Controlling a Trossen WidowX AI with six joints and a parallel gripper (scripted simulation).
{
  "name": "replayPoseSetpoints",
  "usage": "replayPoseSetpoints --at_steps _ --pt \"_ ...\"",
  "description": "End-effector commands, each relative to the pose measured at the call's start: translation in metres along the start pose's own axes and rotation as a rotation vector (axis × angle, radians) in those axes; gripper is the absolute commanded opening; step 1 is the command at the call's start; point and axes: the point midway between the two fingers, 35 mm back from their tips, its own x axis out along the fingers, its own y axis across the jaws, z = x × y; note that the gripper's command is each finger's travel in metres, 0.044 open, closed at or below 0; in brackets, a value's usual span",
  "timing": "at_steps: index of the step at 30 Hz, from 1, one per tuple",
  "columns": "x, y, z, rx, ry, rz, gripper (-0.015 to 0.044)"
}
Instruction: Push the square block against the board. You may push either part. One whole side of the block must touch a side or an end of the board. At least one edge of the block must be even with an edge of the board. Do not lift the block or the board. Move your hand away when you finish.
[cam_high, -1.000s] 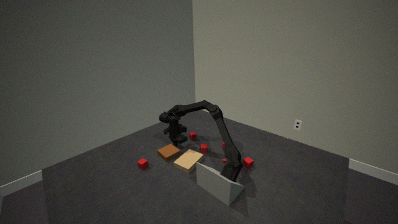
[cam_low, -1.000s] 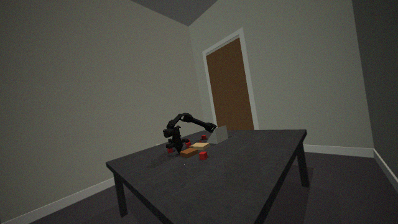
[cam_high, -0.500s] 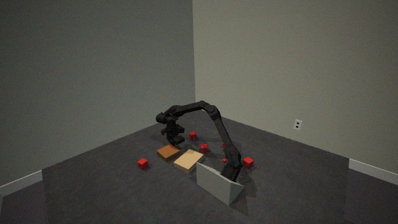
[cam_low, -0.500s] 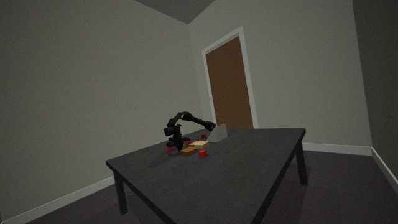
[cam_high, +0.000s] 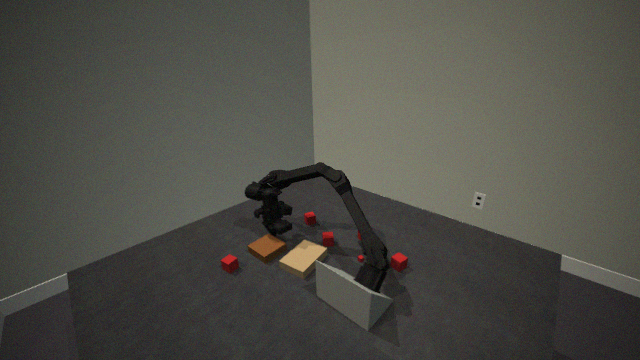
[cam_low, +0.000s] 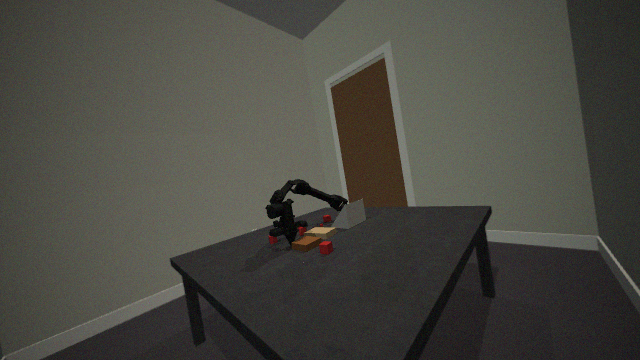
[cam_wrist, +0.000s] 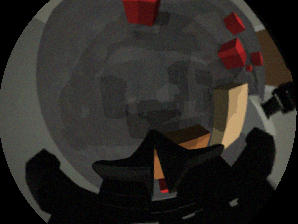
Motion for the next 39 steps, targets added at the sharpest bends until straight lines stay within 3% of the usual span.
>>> replayPoseSetpoints --at_steps 1,17,39 --pt "0.005 -0.002 -0.007 0.002 0.002 -0.012 0.0000" --pt "0.004 -0.003 -0.031 0.003 0.003 -0.012 0.0000" --pt "0.005 -0.001 0.001 0.003 0.001 -0.012 0.0000"
